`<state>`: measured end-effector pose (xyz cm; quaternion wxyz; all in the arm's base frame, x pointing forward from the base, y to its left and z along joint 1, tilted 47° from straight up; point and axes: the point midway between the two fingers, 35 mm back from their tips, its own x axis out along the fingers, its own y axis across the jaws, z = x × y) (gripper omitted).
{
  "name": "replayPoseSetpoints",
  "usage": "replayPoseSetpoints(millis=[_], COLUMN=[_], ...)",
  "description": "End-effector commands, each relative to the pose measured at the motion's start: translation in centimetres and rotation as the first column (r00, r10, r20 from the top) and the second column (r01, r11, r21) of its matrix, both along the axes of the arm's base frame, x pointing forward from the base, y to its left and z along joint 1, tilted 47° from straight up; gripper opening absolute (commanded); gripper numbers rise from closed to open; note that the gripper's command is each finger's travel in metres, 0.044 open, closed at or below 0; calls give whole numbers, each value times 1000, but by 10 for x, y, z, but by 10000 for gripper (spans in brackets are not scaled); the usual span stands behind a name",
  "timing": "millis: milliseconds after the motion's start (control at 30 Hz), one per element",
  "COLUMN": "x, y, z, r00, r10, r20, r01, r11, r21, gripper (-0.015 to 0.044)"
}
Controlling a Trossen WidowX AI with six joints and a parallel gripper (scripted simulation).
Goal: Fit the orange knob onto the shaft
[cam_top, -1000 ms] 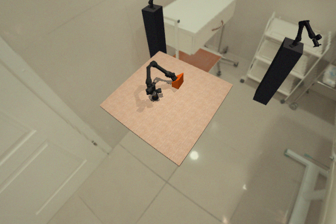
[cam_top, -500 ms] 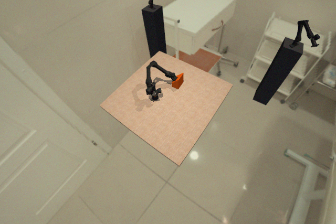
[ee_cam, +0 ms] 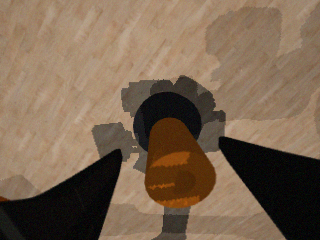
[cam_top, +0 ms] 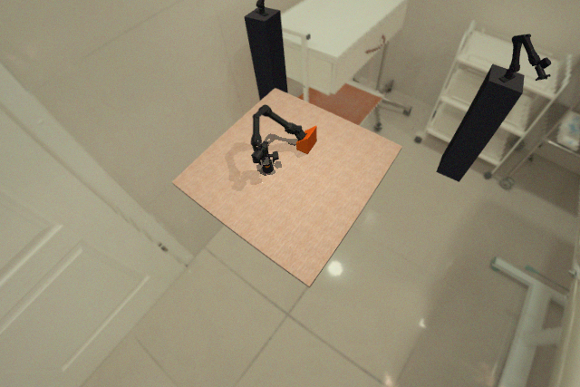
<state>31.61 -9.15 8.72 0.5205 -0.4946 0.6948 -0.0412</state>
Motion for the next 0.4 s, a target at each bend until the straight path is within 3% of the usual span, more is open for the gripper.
replayPoseSetpoints(millis=[0, 100, 367], x=[3, -2, 1], y=[37, 63, 65], z=[30, 56, 58], r00=[1000, 1000, 1000], r10=[9, 8, 8], r20=[10, 9, 9], r01=[-9, -8, -8], r11=[1000, 1000, 1000], r21=[9, 5, 5], gripper=[440, 440, 440])
